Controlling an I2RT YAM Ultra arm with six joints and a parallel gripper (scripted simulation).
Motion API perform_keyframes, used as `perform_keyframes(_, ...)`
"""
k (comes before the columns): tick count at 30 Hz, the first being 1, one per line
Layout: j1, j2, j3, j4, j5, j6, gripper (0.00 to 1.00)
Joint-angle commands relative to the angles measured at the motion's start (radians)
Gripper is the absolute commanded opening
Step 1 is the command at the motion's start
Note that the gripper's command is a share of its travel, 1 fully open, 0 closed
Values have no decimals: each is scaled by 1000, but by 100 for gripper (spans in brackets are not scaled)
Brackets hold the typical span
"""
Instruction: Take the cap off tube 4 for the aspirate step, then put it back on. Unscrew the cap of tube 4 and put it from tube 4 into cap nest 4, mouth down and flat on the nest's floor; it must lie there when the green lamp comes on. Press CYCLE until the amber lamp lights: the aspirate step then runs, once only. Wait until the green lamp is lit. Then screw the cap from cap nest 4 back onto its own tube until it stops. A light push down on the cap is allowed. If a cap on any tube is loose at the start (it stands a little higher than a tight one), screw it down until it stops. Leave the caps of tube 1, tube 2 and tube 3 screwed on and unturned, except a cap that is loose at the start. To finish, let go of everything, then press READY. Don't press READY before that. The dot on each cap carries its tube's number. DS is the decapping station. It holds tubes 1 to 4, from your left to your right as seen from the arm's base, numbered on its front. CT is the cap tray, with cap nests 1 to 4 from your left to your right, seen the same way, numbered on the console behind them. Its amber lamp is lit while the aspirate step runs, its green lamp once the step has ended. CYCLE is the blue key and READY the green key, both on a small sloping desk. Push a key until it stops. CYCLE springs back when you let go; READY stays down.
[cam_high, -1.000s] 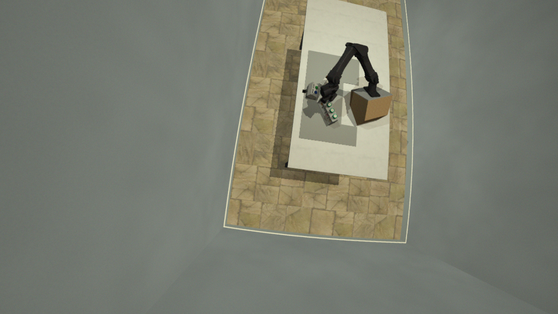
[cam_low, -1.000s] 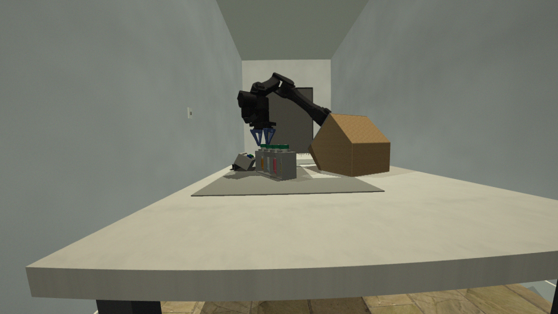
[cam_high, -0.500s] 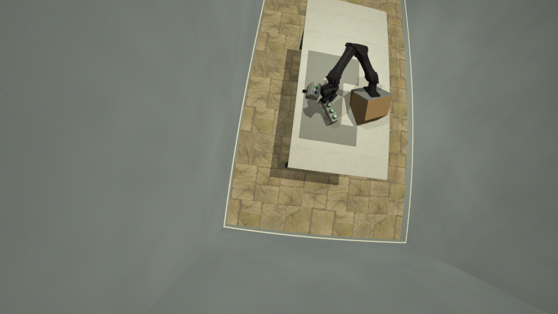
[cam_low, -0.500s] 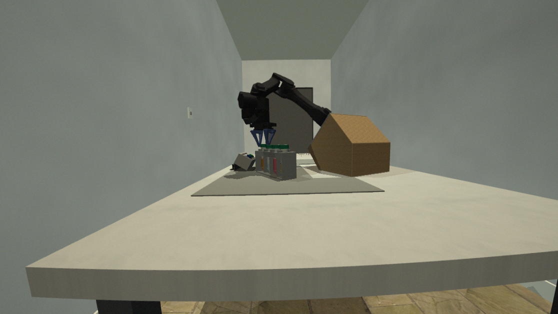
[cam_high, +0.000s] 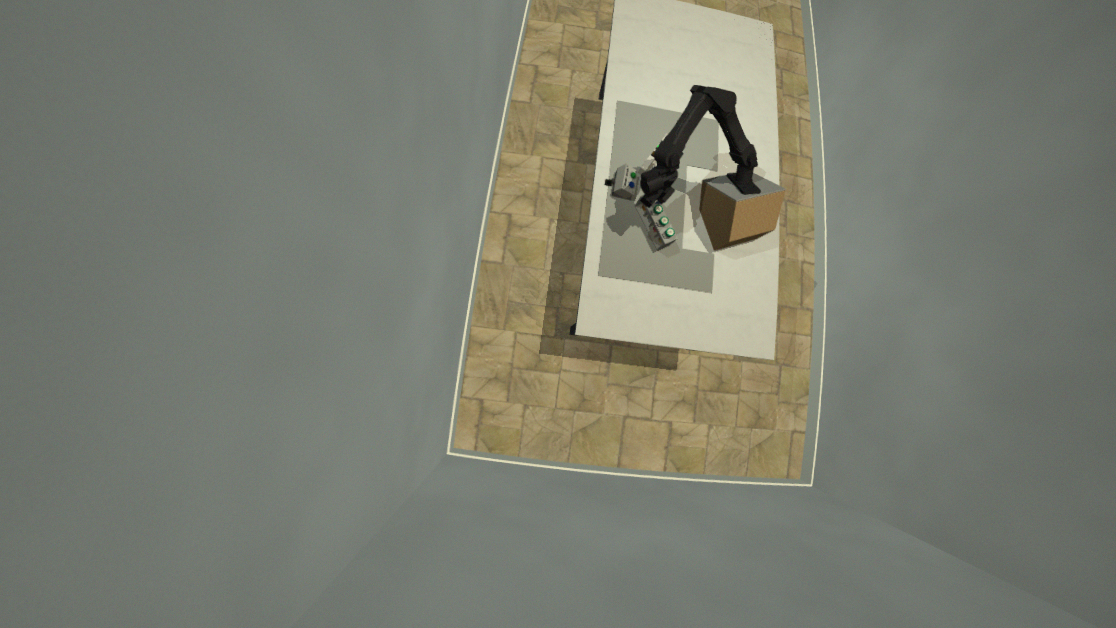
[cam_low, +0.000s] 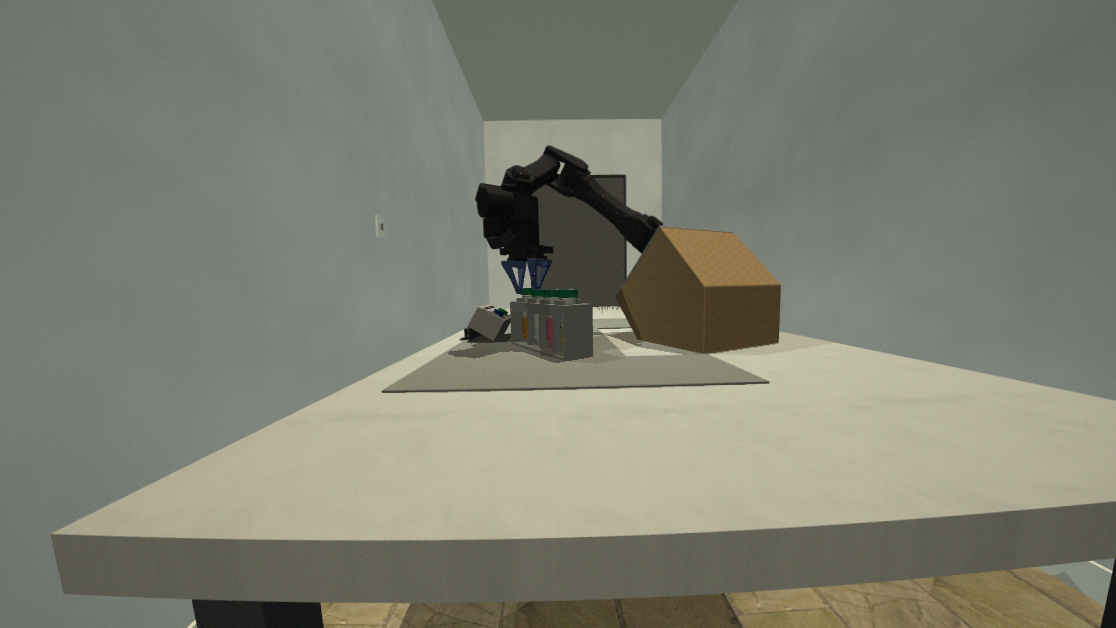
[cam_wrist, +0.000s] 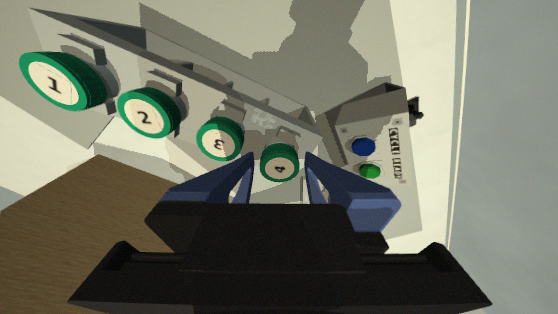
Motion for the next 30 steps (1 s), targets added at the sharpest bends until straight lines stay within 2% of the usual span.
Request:
perform_keyframes(1, 10, -29, -19, 13, 3, -6, 49)
perform_keyframes(6, 17, -32, 0, 10, 2, -7, 49)
perform_keyframes(7, 7, -13, -2, 3, 1, -2, 0)
perform_keyframes(21, 7, -14, -3, 3, 1, -2, 0)
perform_keyframes(22, 17, -32, -4, 12, 5, 37, 0)
perform_keyframes(30, 16, -31, -10, 18, 5, 302, 0)
